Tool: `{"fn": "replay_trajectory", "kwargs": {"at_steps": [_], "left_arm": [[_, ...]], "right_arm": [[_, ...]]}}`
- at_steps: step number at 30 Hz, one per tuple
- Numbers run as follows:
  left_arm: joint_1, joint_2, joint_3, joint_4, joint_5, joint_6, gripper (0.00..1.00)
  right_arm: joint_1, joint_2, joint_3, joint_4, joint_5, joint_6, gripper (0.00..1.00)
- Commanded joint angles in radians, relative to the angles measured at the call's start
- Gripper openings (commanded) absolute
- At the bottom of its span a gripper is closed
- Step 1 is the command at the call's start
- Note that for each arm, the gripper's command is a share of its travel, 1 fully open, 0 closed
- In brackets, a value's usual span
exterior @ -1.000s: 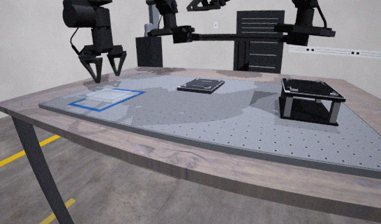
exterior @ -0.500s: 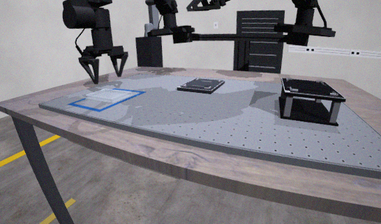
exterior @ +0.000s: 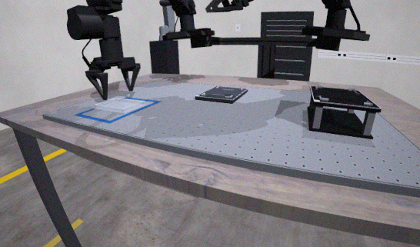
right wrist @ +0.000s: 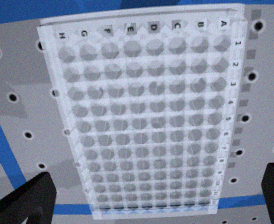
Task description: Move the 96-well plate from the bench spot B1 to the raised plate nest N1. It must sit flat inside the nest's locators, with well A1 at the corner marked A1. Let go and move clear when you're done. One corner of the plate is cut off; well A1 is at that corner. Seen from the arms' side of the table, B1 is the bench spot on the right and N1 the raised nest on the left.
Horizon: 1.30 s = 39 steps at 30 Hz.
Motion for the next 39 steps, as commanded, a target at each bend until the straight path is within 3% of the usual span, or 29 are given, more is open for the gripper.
{"fn": "replay_trajectory", "kwargs": {"at_steps": [1,37,39], "left_arm": [[-0.003,-0.029,0.005,0.016,0.008,0.009,1.00],[-0.003,-0.029,0.005,0.016,0.008,0.009,1.00],[-0.003,-0.029,0.005,0.016,0.008,0.009,1.00]], "right_arm": [[0.002,-0.014,0.035,0.018,0.014,0.001,1.00],[-0.009,0.080,0.067,0.067,0.014,-0.008,1.00],[-0.009,0.080,0.067,0.067,0.014,-0.008,0.96]]}}
